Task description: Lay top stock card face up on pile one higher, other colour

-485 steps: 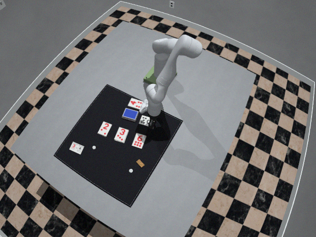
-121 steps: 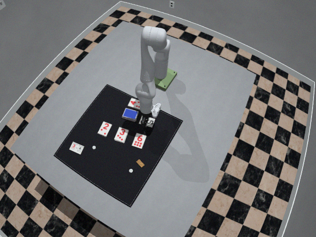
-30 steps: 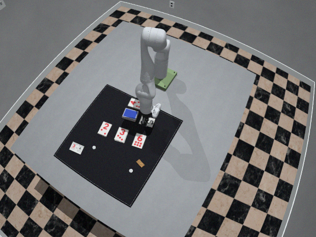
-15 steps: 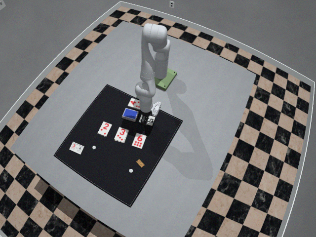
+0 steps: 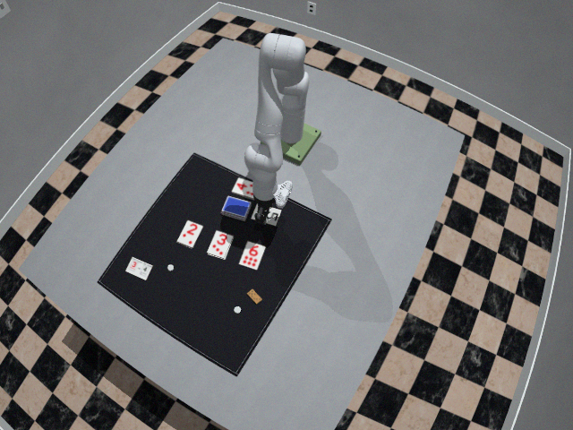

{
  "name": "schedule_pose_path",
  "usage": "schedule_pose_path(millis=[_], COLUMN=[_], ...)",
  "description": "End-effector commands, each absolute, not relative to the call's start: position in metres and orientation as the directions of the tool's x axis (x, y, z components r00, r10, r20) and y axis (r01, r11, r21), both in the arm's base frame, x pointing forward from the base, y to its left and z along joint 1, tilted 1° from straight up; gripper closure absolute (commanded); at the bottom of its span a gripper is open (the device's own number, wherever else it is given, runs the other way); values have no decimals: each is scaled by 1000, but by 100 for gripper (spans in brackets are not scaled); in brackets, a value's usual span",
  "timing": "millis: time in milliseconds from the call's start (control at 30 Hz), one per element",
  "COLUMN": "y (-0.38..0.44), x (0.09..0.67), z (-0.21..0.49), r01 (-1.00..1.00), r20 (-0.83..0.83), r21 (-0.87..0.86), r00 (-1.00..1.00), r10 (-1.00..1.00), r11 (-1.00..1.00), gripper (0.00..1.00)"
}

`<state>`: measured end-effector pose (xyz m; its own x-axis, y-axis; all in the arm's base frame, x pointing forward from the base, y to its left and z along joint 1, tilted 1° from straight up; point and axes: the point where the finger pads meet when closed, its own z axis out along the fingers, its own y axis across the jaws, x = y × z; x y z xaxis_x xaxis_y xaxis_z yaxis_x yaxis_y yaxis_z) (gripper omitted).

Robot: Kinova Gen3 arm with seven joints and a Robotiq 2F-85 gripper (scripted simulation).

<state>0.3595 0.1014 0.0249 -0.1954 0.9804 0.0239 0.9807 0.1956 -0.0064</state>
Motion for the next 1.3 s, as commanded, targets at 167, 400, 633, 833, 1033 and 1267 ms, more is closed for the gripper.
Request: schedule_pose_path(millis=[167,400,633,833,1033,1267], y=[102,102,102,102,102,103], x=[360,360,360,361,362,365], z=[26,26,26,26,26,26], r01=[981,981,981,980,977,968], r20=[24,24,24,24,24,25], r21=[-3,-3,-3,-3,-3,-2], r00=[-196,-196,-196,-200,-215,-250], r10=[980,980,980,979,976,968], r11=[196,196,196,201,215,250], gripper=[28,28,28,28,28,28])
